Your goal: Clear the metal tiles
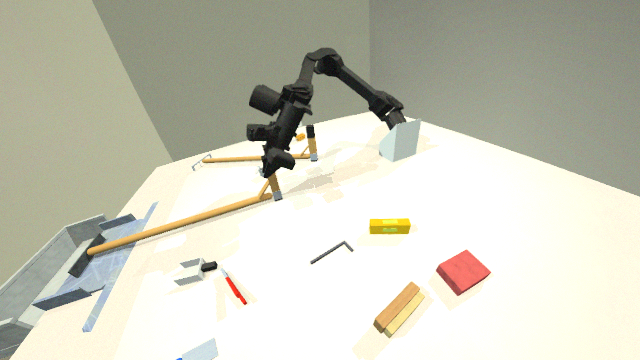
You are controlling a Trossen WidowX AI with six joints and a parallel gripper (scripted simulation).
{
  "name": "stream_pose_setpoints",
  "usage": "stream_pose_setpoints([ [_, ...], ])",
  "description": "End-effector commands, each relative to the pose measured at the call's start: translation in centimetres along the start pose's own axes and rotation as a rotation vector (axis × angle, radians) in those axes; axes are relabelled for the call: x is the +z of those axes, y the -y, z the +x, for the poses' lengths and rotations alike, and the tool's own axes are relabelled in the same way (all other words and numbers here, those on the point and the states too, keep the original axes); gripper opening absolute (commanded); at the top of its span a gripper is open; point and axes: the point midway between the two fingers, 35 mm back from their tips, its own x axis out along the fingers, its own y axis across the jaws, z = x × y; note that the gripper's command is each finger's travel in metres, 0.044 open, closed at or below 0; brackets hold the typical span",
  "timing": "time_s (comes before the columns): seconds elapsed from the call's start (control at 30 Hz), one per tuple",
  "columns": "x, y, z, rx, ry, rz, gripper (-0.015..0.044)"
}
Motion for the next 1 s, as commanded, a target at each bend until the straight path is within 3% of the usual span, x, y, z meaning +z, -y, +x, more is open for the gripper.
stream_pose_setpoints([
  [0.0,1.1,-0.1,0.2,0.005,0.014,0.003,0.0000],
  [0.97,2.8,0.0,2.1,0.000,0.005,0.000,0.0000],
])
